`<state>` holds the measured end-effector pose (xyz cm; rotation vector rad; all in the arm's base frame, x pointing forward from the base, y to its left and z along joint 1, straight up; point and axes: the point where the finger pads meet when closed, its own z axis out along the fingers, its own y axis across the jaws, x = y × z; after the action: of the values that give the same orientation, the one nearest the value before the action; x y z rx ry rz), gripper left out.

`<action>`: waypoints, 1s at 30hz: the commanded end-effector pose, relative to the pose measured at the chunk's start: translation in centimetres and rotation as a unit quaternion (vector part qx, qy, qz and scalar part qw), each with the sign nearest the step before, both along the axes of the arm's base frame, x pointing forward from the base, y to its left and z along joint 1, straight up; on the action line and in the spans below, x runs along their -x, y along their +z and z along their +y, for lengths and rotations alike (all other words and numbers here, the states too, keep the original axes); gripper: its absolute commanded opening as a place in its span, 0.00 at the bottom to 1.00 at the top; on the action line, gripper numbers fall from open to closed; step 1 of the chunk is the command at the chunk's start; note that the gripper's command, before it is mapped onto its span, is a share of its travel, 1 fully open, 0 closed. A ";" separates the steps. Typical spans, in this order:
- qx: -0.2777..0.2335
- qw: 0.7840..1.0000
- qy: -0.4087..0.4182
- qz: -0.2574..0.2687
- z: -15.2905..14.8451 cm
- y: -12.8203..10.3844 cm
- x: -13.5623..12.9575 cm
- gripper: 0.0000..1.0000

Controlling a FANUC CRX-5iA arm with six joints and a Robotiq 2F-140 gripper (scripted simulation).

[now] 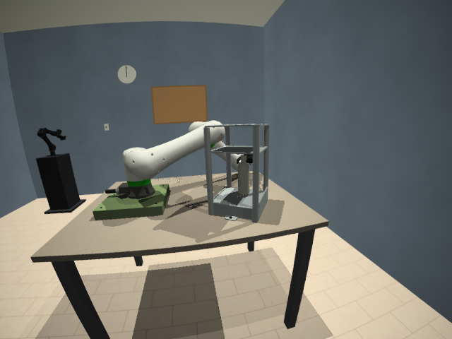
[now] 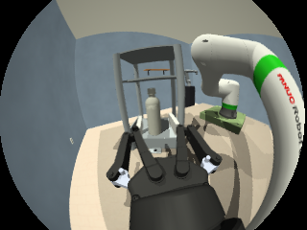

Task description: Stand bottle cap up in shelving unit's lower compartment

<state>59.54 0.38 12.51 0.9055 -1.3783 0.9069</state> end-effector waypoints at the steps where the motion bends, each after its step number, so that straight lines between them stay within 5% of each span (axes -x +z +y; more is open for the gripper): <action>1: 0.000 1.000 0.000 0.000 0.0 0.0 0.0 0.46; 30: 0.000 1.000 0.000 0.000 0.0 3.1 0.0 0.46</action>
<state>59.54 0.39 15.08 0.9054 -1.3784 0.9069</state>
